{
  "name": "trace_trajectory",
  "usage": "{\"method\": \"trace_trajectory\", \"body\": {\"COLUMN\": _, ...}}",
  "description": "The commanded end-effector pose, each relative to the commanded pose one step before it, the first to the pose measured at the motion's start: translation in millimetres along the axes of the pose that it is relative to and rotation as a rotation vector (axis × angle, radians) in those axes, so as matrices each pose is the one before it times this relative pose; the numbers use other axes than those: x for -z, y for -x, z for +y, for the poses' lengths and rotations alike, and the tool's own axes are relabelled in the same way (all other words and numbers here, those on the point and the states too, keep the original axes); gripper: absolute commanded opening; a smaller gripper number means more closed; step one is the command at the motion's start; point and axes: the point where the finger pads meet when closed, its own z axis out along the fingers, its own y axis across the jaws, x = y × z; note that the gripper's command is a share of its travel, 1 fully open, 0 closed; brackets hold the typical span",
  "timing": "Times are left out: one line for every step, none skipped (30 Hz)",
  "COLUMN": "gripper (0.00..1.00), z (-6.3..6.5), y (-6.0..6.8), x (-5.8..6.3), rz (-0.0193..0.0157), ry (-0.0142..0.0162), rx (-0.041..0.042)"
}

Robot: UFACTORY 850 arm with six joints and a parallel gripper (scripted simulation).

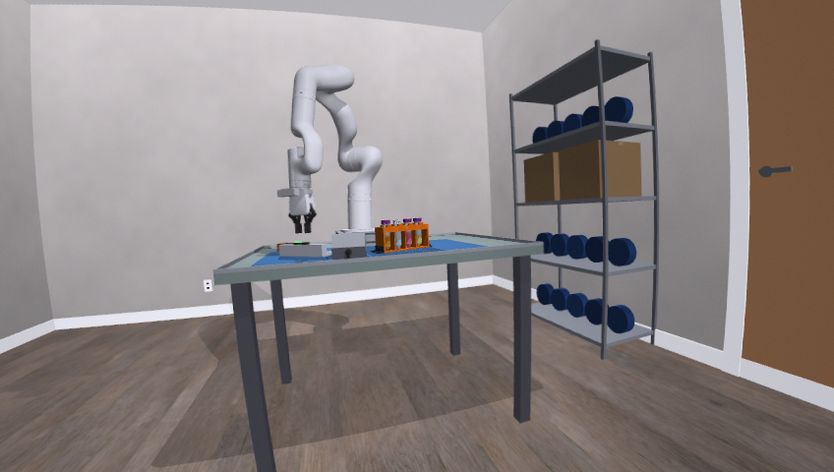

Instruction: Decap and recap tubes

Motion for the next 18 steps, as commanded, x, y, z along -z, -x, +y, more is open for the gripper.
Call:
{"method": "trace_trajectory", "body": {"gripper": 0.46, "z": -0.27, "y": -0.46, "x": -16.32, "rz": 0.00068, "ry": -0.00376, "rx": -0.00004}}
{"method": "trace_trajectory", "body": {"gripper": 0.46, "z": 0.00, "y": -0.01, "x": -4.99, "rz": -0.00002, "ry": 0.00001, "rx": 0.00000}}
{"method": "trace_trajectory", "body": {"gripper": 0.46, "z": -0.02, "y": 0.03, "x": -5.03, "rz": 0.00001, "ry": -0.00004, "rx": 0.00000}}
{"method": "trace_trajectory", "body": {"gripper": 0.46, "z": -0.03, "y": -0.03, "x": -4.99, "rz": -0.00002, "ry": 0.00000, "rx": 0.00000}}
{"method": "trace_trajectory", "body": {"gripper": 0.46, "z": -0.03, "y": -0.05, "x": -4.99, "rz": -0.00001, "ry": 0.00000, "rx": 0.00000}}
{"method": "trace_trajectory", "body": {"gripper": 0.46, "z": -0.03, "y": -0.04, "x": -5.01, "rz": 0.00000, "ry": -0.00001, "rx": 0.00000}}
{"method": "trace_trajectory", "body": {"gripper": 0.46, "z": -0.03, "y": -0.05, "x": -5.00, "rz": -0.00001, "ry": -0.00001, "rx": 0.00000}}
{"method": "trace_trajectory", "body": {"gripper": 0.46, "z": -0.03, "y": -0.05, "x": -5.00, "rz": -0.00001, "ry": -0.00001, "rx": 0.00000}}
{"method": "trace_trajectory", "body": {"gripper": 0.46, "z": -0.03, "y": -0.04, "x": -5.00, "rz": -0.00001, "ry": -0.00001, "rx": 0.00000}}
{"method": "trace_trajectory", "body": {"gripper": 0.46, "z": 0.00, "y": 0.07, "x": -4.58, "rz": 0.00005, "ry": -0.00002, "rx": 0.00000}}
{"method": "trace_trajectory", "body": {"gripper": 0.46, "z": 0.00, "y": 0.00, "x": 0.00, "rz": 0.00000, "ry": 0.00000, "rx": 0.00000}}
{"method": "trace_trajectory", "body": {"gripper": 0.46, "z": 0.00, "y": 0.00, "x": 0.00, "rz": 0.00000, "ry": 0.00000, "rx": 0.00000}}
{"method": "trace_trajectory", "body": {"gripper": 0.46, "z": 0.00, "y": 0.00, "x": 0.00, "rz": 0.00000, "ry": 0.00000, "rx": 0.00000}}
{"method": "trace_trajectory", "body": {"gripper": 0.46, "z": 0.00, "y": 0.00, "x": 0.00, "rz": 0.00000, "ry": 0.00000, "rx": 0.00000}}
{"method": "trace_trajectory", "body": {"gripper": 0.46, "z": 0.00, "y": 0.00, "x": 0.00, "rz": 0.00000, "ry": 0.00000, "rx": 0.00000}}
{"method": "trace_trajectory", "body": {"gripper": 0.46, "z": 0.00, "y": 0.00, "x": 0.00, "rz": 0.00000, "ry": 0.00000, "rx": 0.00000}}
{"method": "trace_trajectory", "body": {"gripper": 0.46, "z": 0.00, "y": 0.00, "x": 0.00, "rz": 0.00000, "ry": 0.00000, "rx": 0.00000}}
{"method": "trace_trajectory", "body": {"gripper": 0.46, "z": 0.01, "y": 0.07, "x": -0.50, "rz": 0.00000, "ry": 0.00000, "rx": 0.00000}}
